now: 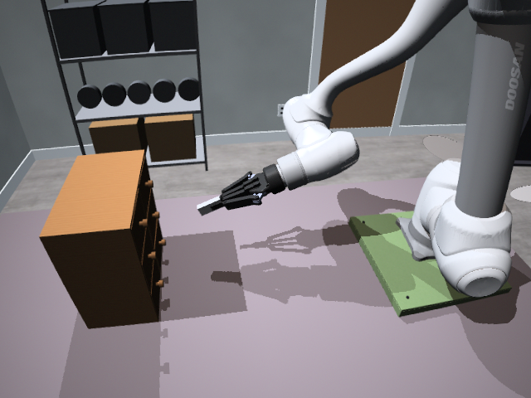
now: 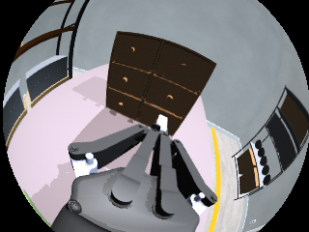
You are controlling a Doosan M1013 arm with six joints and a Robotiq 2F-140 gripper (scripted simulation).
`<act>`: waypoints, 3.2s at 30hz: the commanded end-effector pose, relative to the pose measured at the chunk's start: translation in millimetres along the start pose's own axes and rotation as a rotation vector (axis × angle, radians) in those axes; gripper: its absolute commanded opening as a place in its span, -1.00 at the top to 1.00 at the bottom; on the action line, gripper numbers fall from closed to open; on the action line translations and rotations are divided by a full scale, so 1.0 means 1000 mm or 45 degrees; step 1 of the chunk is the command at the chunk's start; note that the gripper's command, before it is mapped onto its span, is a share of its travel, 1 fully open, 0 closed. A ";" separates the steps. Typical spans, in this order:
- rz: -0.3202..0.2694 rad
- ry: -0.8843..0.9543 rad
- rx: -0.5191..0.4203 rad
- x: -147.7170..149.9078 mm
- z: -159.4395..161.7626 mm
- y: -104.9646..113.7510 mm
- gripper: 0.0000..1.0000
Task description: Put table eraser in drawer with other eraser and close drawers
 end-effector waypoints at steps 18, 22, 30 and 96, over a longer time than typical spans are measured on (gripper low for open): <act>0.058 -0.001 -0.382 -0.007 -0.040 0.029 1.00; 0.067 -0.001 -0.440 -0.008 -0.046 0.032 1.00; 0.084 -0.001 -0.555 -0.010 -0.058 0.039 1.00; 0.236 0.000 -1.494 -0.021 -0.135 0.072 -1.00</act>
Point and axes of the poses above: the point where the finger pads meet when closed, its own y axis back along the fingers, its own x axis across the jaws, z = x × y, the point moved 9 cm from there along y, back along the fingers, and after that the axes turned 9 degrees about -y, right-handed, at the moved point
